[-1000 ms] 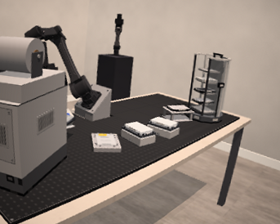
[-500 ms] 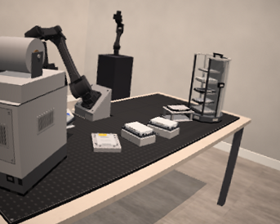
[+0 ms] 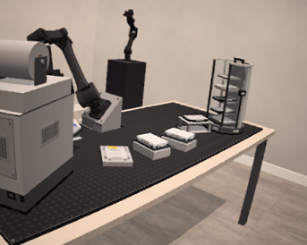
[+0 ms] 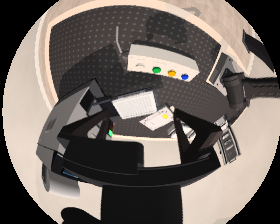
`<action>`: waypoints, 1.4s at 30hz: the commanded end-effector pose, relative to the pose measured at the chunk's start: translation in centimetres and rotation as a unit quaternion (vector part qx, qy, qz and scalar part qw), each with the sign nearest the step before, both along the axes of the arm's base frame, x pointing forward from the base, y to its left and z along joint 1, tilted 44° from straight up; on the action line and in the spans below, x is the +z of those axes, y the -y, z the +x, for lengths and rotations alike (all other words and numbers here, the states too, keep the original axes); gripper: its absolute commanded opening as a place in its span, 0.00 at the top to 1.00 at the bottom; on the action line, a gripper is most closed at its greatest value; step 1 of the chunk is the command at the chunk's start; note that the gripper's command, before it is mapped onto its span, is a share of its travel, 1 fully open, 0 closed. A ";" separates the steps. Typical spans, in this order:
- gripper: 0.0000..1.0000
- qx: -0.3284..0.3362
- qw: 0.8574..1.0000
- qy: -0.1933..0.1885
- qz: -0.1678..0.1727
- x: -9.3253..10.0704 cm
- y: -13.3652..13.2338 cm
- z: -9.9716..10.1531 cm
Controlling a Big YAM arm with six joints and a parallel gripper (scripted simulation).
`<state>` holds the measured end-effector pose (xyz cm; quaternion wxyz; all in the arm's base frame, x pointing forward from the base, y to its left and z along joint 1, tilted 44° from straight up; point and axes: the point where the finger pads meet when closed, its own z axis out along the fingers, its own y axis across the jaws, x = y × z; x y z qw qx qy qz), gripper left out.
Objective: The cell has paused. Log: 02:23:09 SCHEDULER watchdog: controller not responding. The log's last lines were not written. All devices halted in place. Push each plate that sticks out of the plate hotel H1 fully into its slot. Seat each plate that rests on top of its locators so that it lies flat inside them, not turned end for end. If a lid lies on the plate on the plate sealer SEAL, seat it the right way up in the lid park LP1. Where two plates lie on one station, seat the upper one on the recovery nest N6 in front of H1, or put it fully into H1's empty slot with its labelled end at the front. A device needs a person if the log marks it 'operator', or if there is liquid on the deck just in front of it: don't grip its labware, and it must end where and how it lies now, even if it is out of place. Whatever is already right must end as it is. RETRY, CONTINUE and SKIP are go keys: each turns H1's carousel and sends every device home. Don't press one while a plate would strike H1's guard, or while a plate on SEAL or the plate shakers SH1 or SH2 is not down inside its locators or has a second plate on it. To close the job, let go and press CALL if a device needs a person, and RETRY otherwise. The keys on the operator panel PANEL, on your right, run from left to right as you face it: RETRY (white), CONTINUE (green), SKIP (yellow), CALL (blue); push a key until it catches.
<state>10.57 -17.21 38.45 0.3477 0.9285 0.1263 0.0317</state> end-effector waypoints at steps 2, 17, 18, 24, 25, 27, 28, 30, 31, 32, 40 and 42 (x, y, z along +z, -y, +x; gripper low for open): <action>0.00 -0.116 0.993 -0.013 -0.030 -0.1 0.0 0.0; 0.10 -0.116 0.993 -0.013 -0.030 -1.9 1.8 0.0; 0.12 -0.116 0.993 -0.013 -0.030 -2.3 2.1 -0.1; 0.24 -0.114 0.993 -0.014 -0.032 -4.5 4.5 0.3; 0.26 -0.122 0.992 -0.014 -0.032 -4.9 5.0 -0.1; 0.30 -0.122 0.992 -0.014 -0.032 -5.6 5.7 -0.1; 0.32 -0.122 0.992 -0.014 -0.032 -6.0 6.1 -0.2; 0.36 -0.122 0.992 -0.014 -0.031 -6.7 6.7 -0.2; 0.38 -0.122 0.992 -0.014 -0.031 -7.1 7.1 -0.2; 0.38 -0.122 0.992 -0.014 -0.031 -7.1 7.1 -0.2; 0.52 -0.117 0.992 -0.011 -0.036 -7.8 7.9 -0.4; 0.56 -0.116 0.992 -0.003 -0.040 -6.7 7.8 -0.1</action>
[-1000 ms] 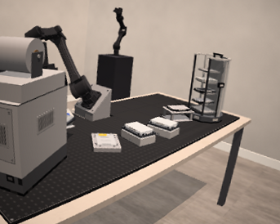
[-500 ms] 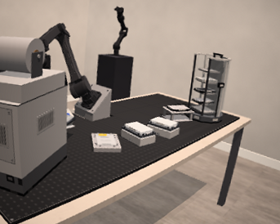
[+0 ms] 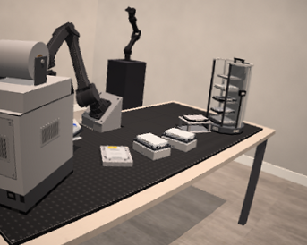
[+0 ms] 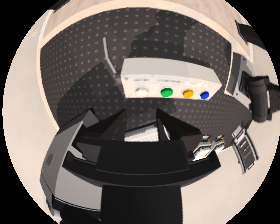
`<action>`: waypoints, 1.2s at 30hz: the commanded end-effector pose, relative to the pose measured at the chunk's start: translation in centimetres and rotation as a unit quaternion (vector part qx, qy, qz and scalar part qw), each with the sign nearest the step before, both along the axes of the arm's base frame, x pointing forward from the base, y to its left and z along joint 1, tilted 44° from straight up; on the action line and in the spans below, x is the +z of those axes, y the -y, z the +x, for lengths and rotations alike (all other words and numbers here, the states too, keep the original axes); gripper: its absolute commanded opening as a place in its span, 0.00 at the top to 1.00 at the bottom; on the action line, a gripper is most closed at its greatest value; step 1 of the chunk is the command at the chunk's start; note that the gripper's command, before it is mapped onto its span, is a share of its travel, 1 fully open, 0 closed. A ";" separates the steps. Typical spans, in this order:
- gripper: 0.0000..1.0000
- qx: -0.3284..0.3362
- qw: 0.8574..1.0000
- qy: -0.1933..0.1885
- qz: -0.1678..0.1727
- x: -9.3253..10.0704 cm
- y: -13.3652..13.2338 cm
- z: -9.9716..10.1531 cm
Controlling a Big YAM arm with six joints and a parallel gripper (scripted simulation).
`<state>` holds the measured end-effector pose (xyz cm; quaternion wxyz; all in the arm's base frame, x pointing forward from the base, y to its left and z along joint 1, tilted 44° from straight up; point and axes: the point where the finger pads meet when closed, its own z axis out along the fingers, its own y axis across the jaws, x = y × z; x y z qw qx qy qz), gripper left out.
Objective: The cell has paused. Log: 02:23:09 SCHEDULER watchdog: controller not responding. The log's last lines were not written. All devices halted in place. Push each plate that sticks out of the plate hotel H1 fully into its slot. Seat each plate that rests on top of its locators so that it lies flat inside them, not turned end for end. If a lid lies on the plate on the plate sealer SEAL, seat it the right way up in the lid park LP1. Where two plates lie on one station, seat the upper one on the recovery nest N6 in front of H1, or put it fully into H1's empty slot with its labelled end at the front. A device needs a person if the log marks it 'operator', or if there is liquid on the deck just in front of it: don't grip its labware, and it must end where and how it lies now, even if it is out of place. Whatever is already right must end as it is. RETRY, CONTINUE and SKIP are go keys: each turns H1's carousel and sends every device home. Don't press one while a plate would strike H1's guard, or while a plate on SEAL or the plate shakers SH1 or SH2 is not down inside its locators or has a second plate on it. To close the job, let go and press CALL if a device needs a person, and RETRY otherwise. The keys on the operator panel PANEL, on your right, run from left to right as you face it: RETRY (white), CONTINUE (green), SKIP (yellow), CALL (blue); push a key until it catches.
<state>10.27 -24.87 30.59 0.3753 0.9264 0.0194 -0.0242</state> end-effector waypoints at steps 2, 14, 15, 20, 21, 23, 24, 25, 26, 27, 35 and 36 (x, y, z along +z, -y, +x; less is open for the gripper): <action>0.60 0.003 1.000 0.007 -0.011 1.2 0.2 0.2; 0.80 0.008 1.000 0.001 -0.007 0.1 -0.2 0.1; 0.82 0.008 1.000 0.002 -0.007 0.1 -0.2 0.1; 0.92 0.009 1.000 0.002 -0.006 0.1 -0.2 0.1; 0.94 0.009 1.000 0.002 -0.006 0.0 -0.3 0.2; 0.98 0.009 1.000 0.002 -0.006 0.0 -0.3 0.2; 0.98 0.009 1.000 0.002 -0.006 0.0 -0.3 0.2; 0.98 0.009 1.000 0.002 -0.006 0.0 -0.3 0.2; 1.00 0.009 1.000 0.002 -0.006 0.1 -0.3 0.2; 1.00 0.007 1.000 0.001 -0.008 0.0 0.1 0.0; 1.00 0.003 1.000 -0.005 0.001 -1.4 1.1 0.0; 1.00 0.003 1.000 -0.005 0.001 -1.4 1.2 -0.1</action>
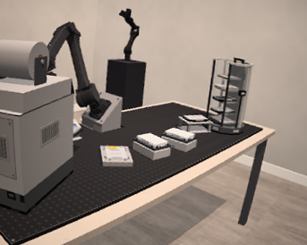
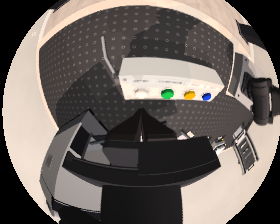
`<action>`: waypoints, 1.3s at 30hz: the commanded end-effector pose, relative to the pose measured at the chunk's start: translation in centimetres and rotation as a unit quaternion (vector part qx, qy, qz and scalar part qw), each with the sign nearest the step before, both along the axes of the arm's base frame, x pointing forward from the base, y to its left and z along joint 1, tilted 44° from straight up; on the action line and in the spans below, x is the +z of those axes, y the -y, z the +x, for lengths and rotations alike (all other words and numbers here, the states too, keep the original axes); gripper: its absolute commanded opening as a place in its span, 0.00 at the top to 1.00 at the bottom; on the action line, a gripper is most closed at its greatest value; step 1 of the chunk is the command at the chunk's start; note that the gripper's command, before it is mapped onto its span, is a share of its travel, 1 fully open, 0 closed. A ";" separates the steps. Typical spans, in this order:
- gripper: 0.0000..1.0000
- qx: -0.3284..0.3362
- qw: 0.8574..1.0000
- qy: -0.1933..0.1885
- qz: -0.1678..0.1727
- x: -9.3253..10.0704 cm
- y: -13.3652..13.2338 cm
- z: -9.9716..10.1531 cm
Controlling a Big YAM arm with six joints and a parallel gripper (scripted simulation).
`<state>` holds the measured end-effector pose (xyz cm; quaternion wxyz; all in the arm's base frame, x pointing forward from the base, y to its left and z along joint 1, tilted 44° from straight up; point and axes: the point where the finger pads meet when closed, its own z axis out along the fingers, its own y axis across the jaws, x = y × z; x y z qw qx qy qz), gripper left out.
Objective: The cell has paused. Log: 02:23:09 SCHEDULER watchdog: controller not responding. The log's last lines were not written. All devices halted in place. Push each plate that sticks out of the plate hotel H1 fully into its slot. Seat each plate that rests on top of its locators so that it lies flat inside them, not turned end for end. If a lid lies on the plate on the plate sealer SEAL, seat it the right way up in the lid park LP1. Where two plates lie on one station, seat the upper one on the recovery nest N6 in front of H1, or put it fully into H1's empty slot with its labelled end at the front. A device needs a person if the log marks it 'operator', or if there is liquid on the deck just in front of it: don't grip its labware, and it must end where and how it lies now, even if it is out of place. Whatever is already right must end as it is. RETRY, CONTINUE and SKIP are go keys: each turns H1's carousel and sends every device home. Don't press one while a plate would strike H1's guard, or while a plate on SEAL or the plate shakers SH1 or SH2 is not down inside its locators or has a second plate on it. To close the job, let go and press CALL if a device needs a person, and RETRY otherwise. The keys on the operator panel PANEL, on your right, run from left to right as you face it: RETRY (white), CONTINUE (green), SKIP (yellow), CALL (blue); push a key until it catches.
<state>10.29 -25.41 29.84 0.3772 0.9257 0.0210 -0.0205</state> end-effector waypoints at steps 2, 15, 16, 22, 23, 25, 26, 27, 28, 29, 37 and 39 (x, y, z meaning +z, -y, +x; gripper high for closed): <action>1.00 0.000 1.000 -0.008 0.003 -0.9 0.9 -0.1; 1.00 0.000 1.000 -0.008 0.003 -2.0 1.9 -0.2; 1.00 0.000 1.000 -0.008 0.003 -2.1 2.0 -0.2; 1.00 0.000 1.000 -0.008 0.003 -2.5 2.4 -0.2; 1.00 0.000 1.000 -0.008 0.003 -2.5 2.4 -0.2; 1.00 0.000 1.000 -0.008 0.003 -2.7 2.6 -0.2; 1.00 0.000 1.000 -0.008 0.003 -2.8 2.7 -0.3; 1.00 0.000 1.000 -0.008 0.003 -2.9 2.8 -0.3; 1.00 0.000 1.000 -0.008 0.003 -3.0 2.9 -0.3; 1.00 0.000 1.000 -0.008 0.003 -3.1 3.0 -0.3; 1.00 -0.001 1.000 -0.009 0.002 -3.7 3.5 -0.4; 1.00 0.000 1.000 -0.008 0.001 -3.6 3.4 -0.3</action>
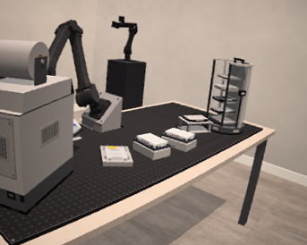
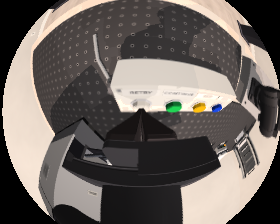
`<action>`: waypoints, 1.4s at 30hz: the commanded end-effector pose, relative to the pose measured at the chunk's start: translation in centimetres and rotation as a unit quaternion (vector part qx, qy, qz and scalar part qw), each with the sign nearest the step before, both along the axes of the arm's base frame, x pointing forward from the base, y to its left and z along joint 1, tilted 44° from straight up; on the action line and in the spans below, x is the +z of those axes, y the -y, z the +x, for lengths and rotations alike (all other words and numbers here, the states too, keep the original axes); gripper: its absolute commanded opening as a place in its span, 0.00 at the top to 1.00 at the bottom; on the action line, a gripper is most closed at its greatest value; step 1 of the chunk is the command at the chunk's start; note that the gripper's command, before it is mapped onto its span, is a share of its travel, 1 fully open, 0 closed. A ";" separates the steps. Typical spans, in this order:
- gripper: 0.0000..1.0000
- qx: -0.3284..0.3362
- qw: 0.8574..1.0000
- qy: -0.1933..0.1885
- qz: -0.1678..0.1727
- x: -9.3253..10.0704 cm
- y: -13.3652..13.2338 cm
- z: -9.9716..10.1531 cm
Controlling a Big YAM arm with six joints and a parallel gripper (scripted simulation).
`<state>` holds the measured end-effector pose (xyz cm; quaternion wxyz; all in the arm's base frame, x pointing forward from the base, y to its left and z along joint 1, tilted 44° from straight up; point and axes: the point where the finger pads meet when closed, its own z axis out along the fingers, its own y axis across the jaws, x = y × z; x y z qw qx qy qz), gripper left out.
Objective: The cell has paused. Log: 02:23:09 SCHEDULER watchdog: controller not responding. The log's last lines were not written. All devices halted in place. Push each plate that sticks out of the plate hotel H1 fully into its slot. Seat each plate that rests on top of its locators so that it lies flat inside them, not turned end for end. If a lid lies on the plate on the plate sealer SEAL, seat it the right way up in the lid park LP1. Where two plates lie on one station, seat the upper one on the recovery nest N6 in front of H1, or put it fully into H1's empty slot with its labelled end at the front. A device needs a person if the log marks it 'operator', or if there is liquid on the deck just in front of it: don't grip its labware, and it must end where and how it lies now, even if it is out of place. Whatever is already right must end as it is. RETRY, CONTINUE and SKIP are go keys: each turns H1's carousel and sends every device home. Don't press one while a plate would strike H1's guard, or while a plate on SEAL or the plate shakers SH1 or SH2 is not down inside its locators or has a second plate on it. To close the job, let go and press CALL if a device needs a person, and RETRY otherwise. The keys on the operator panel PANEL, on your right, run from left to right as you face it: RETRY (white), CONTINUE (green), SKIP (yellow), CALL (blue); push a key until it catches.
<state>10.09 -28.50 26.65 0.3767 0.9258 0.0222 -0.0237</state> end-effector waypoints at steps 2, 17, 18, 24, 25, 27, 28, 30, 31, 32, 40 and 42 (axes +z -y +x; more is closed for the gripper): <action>1.00 0.001 1.000 -0.002 -0.001 -0.2 0.2 -0.1; 1.00 -0.001 1.000 -0.005 0.002 -0.7 0.6 -0.2; 1.00 -0.001 1.000 -0.005 0.002 -0.7 0.6 -0.2; 1.00 -0.001 1.000 -0.005 0.002 -0.9 0.7 -0.2; 1.00 -0.001 1.000 -0.005 0.002 -0.9 0.7 -0.2; 1.00 -0.001 1.000 -0.005 0.002 -0.9 0.8 -0.2; 1.00 -0.001 1.000 -0.005 0.002 -1.0 0.8 -0.2; 1.00 -0.001 1.000 -0.005 0.002 -1.0 0.8 -0.2; 1.00 -0.001 1.000 -0.005 0.002 -1.0 0.9 -0.2; 1.00 -0.001 1.000 -0.005 0.002 -1.1 0.9 -0.2; 1.00 -0.001 1.000 -0.006 0.002 -1.2 1.0 -0.3; 1.00 -0.001 1.000 -0.006 0.002 -1.3 1.0 -0.3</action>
